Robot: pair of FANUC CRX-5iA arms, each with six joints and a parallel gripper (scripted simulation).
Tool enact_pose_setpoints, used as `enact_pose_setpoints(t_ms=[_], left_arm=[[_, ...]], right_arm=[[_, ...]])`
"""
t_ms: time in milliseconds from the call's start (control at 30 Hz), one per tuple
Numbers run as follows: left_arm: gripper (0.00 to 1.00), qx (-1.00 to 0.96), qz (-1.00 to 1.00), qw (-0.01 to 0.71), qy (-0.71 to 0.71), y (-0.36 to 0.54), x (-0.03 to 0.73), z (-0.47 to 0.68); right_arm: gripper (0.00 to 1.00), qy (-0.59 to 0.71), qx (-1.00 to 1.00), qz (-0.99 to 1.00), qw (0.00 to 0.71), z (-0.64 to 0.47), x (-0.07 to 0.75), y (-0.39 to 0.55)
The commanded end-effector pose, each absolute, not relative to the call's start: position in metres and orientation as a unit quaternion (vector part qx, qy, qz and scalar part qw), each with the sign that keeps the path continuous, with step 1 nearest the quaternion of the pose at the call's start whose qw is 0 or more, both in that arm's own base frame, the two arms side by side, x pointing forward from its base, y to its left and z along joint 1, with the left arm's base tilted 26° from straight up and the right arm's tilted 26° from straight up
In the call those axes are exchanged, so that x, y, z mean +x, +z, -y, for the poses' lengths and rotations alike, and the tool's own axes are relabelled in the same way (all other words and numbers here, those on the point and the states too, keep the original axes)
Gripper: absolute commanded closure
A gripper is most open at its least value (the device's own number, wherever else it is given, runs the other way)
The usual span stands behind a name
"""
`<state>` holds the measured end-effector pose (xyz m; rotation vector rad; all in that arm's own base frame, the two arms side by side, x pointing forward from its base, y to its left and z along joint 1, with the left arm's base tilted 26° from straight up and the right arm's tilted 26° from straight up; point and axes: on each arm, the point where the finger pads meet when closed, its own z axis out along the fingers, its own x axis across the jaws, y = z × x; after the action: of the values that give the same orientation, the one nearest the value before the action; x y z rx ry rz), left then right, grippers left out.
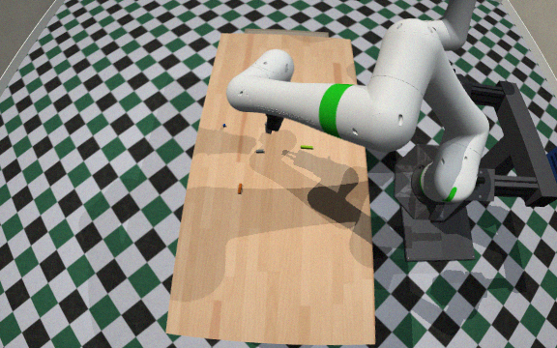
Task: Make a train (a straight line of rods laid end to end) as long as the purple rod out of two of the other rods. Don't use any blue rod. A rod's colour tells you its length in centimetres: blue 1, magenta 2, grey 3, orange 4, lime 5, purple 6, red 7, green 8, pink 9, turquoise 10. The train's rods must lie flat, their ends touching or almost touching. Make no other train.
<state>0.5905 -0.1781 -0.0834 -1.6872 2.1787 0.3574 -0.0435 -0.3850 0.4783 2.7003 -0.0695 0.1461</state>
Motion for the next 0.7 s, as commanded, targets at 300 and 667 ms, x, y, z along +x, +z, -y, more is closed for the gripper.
enact_pose_setpoints(t_ms=[300,667], left_arm=[[0.76,-0.640,-0.737,0.185,0.111,-0.036,0.563,0.077],[0.76,-0.674,-0.706,0.192,0.102,-0.009,0.520,0.004]], right_arm=[[0.00,0.053,0.974,0.025,0.218,0.385,-0.044,0.479],[0.00,0.053,0.974,0.025,0.218,0.385,-0.044,0.479]])
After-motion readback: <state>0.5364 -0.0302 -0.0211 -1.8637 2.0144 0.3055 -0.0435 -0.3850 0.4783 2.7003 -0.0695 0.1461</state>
